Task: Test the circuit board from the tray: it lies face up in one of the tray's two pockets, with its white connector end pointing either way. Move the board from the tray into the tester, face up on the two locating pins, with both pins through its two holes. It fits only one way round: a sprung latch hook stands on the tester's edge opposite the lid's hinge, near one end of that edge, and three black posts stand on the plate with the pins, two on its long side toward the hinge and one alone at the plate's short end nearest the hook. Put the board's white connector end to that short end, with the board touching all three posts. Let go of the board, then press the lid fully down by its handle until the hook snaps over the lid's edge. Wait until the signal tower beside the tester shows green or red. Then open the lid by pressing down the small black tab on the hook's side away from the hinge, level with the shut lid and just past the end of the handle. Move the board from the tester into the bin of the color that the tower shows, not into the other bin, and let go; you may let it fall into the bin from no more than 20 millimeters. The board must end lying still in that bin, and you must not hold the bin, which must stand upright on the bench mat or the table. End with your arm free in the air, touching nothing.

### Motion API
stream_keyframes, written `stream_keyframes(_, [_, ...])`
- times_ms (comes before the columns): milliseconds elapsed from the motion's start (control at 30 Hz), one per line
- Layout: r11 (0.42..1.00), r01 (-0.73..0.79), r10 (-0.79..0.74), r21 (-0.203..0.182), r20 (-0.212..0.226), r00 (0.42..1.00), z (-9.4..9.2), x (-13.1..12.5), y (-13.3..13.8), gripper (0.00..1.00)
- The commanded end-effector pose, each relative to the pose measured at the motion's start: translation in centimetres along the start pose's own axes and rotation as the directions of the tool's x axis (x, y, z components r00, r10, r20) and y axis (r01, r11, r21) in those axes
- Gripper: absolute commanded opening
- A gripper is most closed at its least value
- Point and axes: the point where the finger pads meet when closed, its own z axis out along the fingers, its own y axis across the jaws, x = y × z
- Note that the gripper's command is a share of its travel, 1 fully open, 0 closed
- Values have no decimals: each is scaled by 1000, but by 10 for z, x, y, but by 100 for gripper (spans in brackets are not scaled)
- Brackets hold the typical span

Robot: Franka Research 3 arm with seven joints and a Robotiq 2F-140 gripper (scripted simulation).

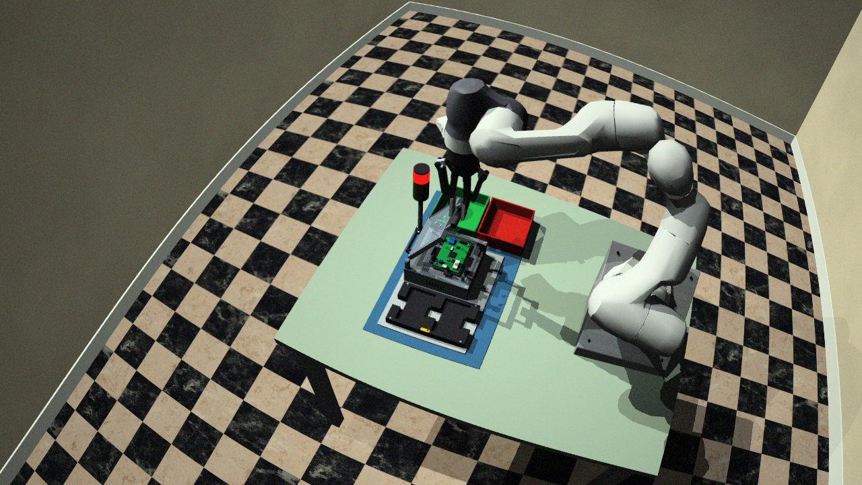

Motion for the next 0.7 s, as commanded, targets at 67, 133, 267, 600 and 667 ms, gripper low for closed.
stream_keyframes(67, [1000, -2, 2, 5, 0, 1000, 0, 1, -1, 16])
stream_keyframes(133, [1000, -2, 2, 5, 0, 1000, 1, 1, 0, 16])
stream_keyframes(267, [1000, -2, 2, 5, 0, 1000, 2, 1, 1, 16])
stream_keyframes(600, [1000, -2, 2, 5, 0, 1000, 4, 0, 3, 16])
stream_keyframes(667, [1000, -2, 2, 5, 0, 1000, 4, 0, 3, 16])
